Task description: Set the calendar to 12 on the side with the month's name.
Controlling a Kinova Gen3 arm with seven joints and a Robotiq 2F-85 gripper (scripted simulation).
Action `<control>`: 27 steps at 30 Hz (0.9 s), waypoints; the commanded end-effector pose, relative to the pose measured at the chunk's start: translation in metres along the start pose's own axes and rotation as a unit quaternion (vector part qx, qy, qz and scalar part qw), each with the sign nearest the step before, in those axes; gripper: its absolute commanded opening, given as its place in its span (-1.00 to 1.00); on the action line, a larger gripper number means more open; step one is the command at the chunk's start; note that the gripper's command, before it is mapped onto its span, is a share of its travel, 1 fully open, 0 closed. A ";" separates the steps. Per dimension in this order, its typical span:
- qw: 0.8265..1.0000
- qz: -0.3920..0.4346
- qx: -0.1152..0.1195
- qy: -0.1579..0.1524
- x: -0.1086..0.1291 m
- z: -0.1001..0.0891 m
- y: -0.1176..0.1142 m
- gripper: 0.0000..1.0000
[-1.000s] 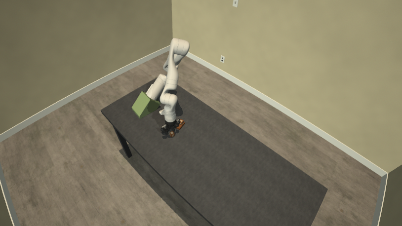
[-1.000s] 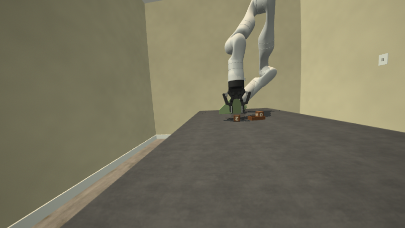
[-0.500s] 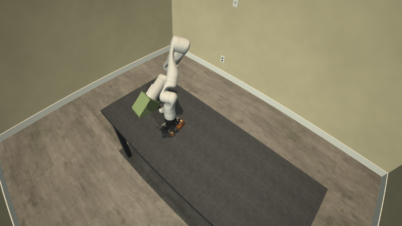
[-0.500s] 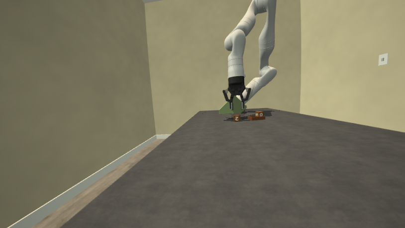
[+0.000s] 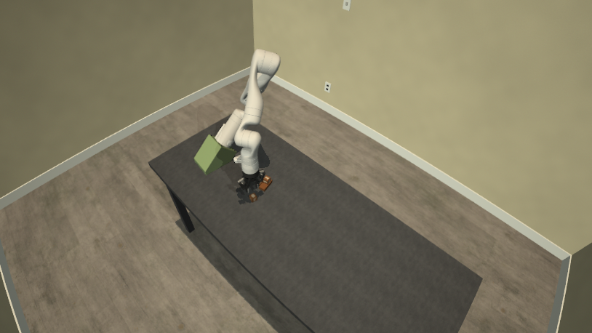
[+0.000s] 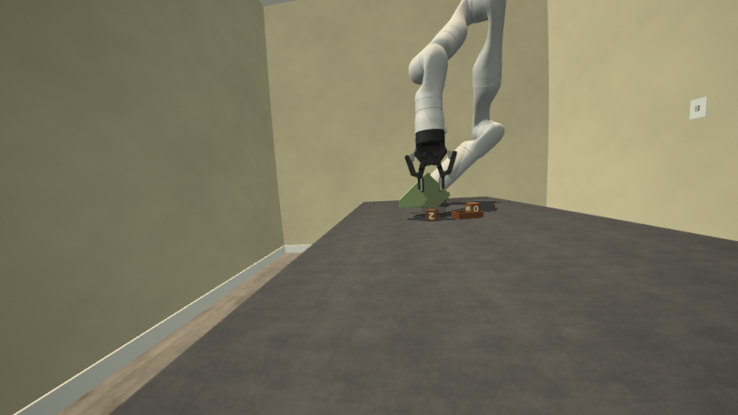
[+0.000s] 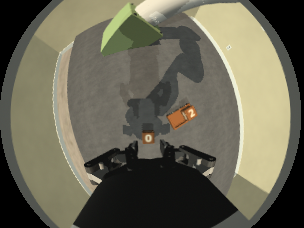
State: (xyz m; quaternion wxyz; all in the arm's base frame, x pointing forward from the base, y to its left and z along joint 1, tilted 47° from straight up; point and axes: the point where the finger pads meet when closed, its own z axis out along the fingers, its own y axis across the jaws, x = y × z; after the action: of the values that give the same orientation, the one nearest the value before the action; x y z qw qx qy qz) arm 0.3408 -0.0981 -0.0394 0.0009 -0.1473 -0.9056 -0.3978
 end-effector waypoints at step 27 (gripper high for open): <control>0.994 -0.001 -0.004 -0.108 0.000 0.001 0.000 -0.07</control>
State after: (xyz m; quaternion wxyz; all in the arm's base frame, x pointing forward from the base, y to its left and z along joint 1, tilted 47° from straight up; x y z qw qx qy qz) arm 0.3446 -0.0938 -0.0404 -0.0922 -0.1793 -0.9011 -0.3838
